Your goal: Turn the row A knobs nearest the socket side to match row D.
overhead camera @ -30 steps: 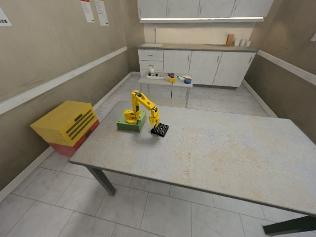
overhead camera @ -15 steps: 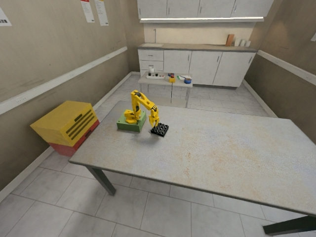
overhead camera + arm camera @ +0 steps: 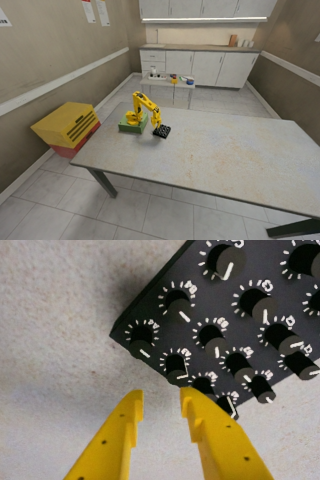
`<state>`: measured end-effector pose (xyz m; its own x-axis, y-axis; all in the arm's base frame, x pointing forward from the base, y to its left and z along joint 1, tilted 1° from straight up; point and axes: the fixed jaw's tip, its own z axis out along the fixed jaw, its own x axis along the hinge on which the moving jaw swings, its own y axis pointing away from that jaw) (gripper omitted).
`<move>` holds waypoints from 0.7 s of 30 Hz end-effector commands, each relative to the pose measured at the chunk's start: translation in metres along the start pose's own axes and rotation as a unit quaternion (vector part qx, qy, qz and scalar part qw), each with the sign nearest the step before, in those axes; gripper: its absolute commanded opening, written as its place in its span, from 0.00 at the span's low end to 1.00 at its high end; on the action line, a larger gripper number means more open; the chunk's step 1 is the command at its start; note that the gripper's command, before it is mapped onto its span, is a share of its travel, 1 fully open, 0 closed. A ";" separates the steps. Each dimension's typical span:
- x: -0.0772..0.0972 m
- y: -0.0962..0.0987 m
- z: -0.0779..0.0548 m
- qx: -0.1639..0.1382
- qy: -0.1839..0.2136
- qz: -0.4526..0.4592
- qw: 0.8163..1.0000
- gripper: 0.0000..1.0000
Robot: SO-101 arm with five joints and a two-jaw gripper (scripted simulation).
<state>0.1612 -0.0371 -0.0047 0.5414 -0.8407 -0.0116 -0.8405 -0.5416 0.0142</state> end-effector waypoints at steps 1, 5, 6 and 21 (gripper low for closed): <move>-0.003 -0.004 -0.004 0.004 0.003 0.008 1.000 0.09; -0.006 -0.008 -0.005 0.004 0.003 0.026 1.000 0.10; -0.007 -0.009 -0.005 0.004 0.003 0.031 1.000 0.11; -0.029 -0.030 -0.011 0.005 0.004 0.126 0.992 0.15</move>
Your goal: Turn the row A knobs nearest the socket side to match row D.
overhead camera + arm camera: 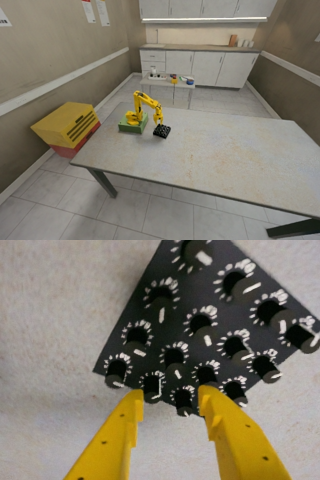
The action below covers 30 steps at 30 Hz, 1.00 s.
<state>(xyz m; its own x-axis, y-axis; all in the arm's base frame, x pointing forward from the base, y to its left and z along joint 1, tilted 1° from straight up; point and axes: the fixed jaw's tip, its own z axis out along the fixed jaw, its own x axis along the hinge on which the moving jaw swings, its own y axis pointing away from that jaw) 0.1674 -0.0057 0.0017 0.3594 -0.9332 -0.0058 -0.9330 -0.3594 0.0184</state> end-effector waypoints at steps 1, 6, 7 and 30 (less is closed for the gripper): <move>-0.010 -0.008 -0.006 0.007 0.002 0.034 0.999 0.16; -0.024 -0.014 -0.009 0.007 0.002 0.084 0.996 0.18; -0.027 -0.015 -0.010 0.007 0.002 0.094 0.996 0.19; -0.096 -0.028 -0.024 0.009 0.000 0.301 0.954 0.29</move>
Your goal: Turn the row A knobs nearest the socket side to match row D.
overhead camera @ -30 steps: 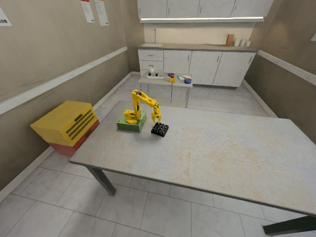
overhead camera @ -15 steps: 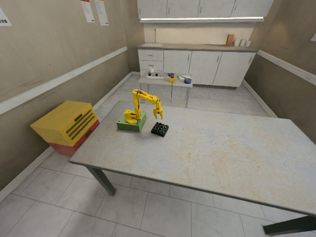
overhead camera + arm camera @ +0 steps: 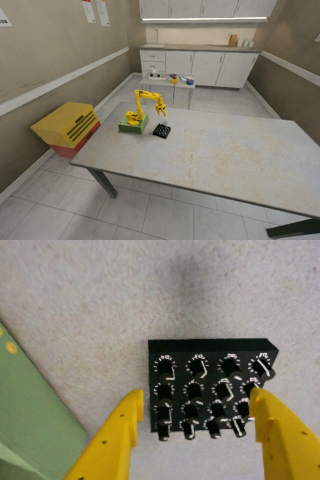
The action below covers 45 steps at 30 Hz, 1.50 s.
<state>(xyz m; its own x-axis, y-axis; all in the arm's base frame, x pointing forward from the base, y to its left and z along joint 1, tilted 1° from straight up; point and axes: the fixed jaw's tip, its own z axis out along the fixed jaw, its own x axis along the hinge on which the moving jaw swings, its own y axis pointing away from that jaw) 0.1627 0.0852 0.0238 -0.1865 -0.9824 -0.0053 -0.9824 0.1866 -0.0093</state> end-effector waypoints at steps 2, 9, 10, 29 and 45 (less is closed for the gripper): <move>-0.014 0.008 -0.004 -0.005 0.003 0.049 0.999 0.30; -0.032 0.022 -0.008 -0.004 0.003 0.115 0.993 0.34; -0.035 0.023 -0.009 -0.004 0.003 0.124 0.992 0.34; -0.058 0.047 -0.016 -0.004 0.002 0.221 0.975 0.39; -0.062 0.052 -0.018 -0.003 0.002 0.238 0.971 0.40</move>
